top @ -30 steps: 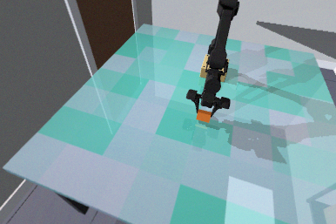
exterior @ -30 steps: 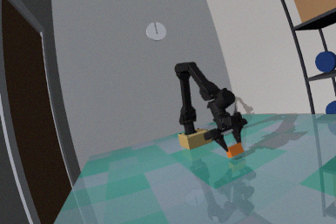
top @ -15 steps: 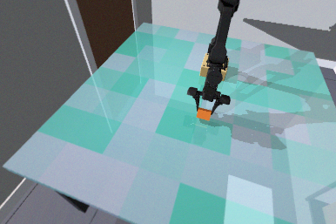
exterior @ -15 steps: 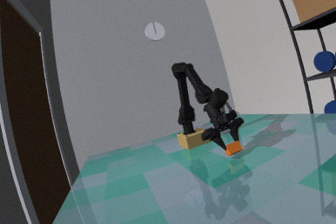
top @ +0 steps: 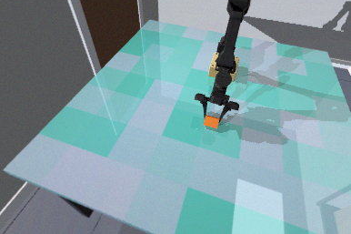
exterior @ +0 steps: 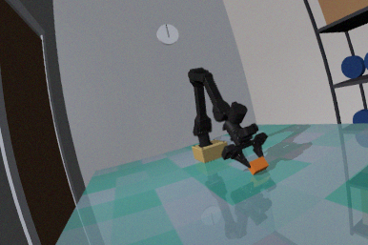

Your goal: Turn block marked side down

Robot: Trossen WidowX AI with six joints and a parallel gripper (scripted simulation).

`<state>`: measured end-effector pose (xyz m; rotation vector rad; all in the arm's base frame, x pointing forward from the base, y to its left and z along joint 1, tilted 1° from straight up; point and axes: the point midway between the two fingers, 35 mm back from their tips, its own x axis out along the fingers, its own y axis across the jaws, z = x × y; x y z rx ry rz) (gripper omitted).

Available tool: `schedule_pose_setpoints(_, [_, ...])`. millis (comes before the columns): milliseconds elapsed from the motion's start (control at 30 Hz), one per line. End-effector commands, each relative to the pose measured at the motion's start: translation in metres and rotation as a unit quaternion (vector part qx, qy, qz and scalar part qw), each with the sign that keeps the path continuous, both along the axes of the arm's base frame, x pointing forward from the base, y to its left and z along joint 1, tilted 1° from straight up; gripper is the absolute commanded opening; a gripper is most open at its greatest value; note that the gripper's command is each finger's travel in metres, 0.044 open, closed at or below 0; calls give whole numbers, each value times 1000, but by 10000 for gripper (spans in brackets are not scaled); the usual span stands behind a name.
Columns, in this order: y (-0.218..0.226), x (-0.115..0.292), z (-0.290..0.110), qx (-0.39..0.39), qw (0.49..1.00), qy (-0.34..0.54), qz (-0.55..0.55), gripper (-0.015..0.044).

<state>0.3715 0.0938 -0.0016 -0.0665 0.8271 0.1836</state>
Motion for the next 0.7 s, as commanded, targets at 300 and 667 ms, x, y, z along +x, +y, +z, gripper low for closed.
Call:
schedule_pose_setpoints(300, [0, 2, -20, 13, 996, -83, -2, 0])
schedule_pose_setpoints(667, [-2, -7, -23, 27, 987, -155, -4, 0])
